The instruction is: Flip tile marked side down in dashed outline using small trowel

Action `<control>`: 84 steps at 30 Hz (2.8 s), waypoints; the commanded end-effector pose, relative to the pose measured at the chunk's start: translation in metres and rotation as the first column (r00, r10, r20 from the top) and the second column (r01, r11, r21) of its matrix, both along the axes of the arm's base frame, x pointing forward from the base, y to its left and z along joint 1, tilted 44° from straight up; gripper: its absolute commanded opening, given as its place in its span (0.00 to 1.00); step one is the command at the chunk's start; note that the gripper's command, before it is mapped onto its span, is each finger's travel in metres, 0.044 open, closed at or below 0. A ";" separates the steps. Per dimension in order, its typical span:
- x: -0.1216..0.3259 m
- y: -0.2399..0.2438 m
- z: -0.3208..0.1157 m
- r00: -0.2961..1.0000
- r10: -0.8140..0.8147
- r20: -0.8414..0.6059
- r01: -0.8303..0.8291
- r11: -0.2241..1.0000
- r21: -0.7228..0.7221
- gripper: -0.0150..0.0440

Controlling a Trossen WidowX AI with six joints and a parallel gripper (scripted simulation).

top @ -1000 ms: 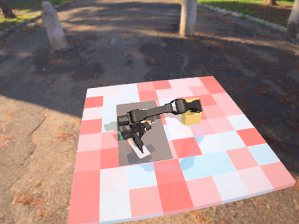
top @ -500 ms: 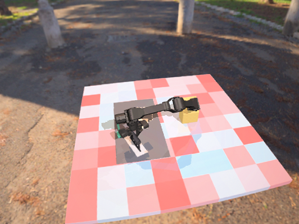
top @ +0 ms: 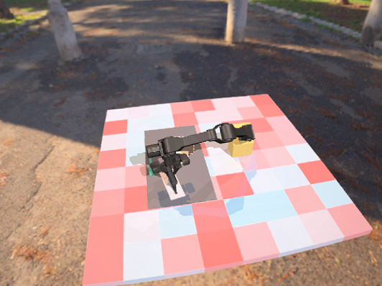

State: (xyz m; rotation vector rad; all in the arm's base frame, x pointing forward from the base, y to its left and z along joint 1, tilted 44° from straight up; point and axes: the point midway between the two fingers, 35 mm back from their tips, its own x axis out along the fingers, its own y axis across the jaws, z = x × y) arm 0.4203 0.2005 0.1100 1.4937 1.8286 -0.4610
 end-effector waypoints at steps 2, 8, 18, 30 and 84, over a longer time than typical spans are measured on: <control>-0.001 0.001 -0.001 0.990 -0.098 -0.100 0.097 0.995 -0.014 0.47; -0.001 0.001 -0.001 0.951 -0.222 -0.216 0.217 0.975 -0.046 0.47; -0.001 0.001 -0.001 0.833 -0.403 -0.379 0.386 0.914 -0.123 0.47; -0.001 0.001 -0.001 0.831 -0.406 -0.382 0.389 0.913 -0.124 0.71; 0.003 -0.038 0.026 0.990 -0.135 0.035 0.138 0.986 -0.093 0.76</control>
